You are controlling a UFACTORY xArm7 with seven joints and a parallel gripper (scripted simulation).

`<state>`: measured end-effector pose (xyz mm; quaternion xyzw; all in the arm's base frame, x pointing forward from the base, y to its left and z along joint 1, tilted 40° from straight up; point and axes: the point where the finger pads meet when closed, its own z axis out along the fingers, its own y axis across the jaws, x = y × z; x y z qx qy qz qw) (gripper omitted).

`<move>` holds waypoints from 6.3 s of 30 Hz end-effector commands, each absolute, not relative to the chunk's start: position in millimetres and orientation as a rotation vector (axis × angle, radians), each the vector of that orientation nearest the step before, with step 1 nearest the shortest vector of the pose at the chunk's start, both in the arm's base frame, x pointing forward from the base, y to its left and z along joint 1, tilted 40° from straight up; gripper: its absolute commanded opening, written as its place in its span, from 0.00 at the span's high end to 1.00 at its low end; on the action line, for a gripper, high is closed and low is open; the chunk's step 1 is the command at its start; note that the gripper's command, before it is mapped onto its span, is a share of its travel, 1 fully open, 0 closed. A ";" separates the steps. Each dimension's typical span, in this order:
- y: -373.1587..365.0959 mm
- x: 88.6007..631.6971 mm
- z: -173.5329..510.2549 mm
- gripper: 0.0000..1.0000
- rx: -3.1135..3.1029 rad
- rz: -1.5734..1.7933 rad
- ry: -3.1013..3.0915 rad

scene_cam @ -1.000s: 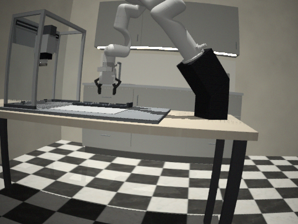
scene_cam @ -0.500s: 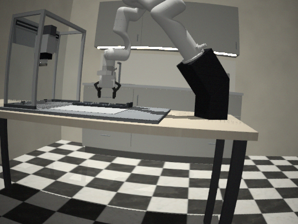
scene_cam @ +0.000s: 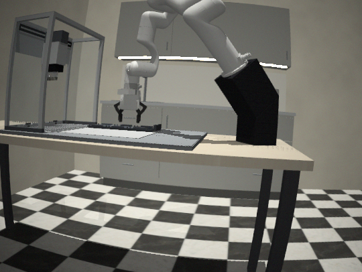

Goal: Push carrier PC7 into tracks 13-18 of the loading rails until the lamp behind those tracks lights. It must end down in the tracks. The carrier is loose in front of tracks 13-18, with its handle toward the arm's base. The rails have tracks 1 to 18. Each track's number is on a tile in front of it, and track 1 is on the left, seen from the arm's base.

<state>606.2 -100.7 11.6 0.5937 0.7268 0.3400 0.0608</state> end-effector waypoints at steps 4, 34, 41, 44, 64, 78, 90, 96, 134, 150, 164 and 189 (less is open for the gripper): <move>-101.9 607.6 11.3 0.00 1.796 1.027 2.195; -94.6 616.2 -1.9 0.00 1.796 1.027 2.195; -94.0 616.9 -2.9 0.00 1.796 1.027 2.195; -94.0 616.9 -2.9 0.00 1.796 1.027 2.195; -87.7 615.0 -0.7 0.00 1.796 1.027 2.195; -82.2 613.2 1.2 0.00 1.796 1.027 2.195; -76.8 611.5 3.0 0.00 1.796 1.027 2.195; -75.0 610.9 3.7 0.00 1.796 1.027 2.195; -59.5 606.1 9.0 0.00 1.796 1.027 2.195; -53.3 604.1 11.1 0.00 1.796 1.027 2.195; -53.2 604.1 11.1 0.00 1.796 1.027 2.195; -63.5 607.3 7.6 0.00 1.796 1.027 2.195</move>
